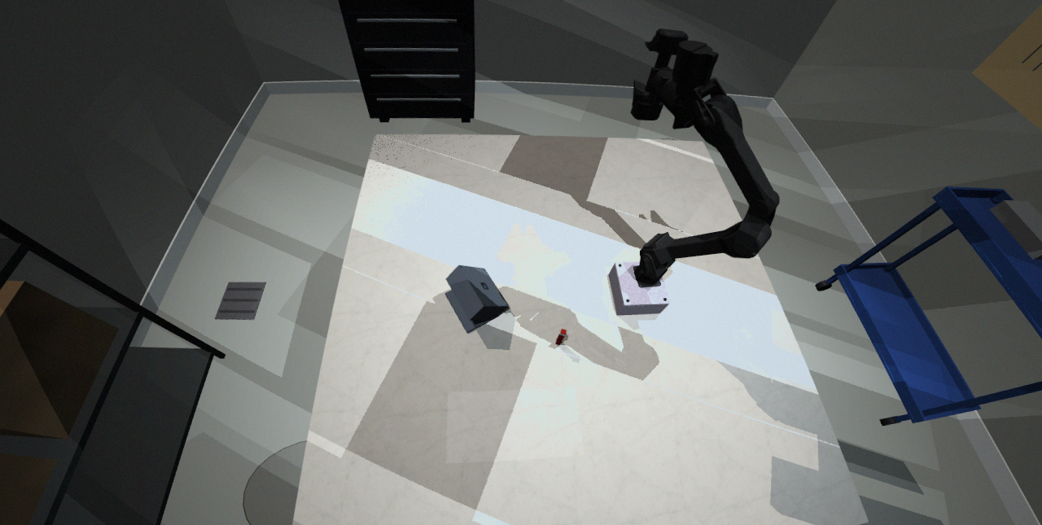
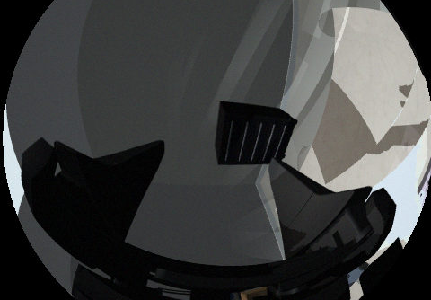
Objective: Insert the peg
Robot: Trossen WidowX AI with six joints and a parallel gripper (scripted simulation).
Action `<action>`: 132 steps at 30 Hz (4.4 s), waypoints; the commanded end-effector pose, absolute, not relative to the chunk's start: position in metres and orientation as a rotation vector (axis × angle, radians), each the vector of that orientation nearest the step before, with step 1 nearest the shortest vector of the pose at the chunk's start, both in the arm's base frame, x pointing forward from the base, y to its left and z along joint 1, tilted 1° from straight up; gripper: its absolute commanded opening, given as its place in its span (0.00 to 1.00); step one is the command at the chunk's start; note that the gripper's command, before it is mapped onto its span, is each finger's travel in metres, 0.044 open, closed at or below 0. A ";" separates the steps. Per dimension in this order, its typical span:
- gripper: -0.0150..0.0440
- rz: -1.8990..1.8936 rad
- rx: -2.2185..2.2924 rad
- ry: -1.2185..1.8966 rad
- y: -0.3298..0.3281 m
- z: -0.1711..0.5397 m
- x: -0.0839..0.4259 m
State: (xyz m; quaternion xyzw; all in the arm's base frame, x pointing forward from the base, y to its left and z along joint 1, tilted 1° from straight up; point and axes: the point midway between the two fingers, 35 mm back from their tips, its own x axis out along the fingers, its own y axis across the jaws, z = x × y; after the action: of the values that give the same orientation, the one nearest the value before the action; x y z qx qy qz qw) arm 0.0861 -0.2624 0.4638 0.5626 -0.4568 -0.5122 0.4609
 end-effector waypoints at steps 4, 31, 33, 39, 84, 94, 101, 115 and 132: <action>1.00 -1.253 1.368 -1.037 -0.264 0.459 0.099; 1.00 -1.229 1.001 -0.224 -0.250 0.395 0.199; 1.00 -1.213 0.963 -0.164 -0.247 0.390 0.207; 1.00 -1.154 0.842 0.008 -0.237 0.374 0.228; 1.00 -0.436 -0.056 0.816 -0.118 0.272 0.328; 1.00 -0.212 -0.308 0.931 -0.087 0.246 0.340; 1.00 -0.043 -0.484 0.989 -0.064 0.228 0.345; 1.00 0.317 -0.833 1.050 -0.019 0.194 0.348; 1.00 0.785 -1.236 1.017 0.035 0.154 0.339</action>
State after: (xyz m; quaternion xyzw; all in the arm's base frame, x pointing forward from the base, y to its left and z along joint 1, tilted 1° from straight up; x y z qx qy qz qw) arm 0.3440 0.0240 0.1656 0.5125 -0.4541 -0.2986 -0.6648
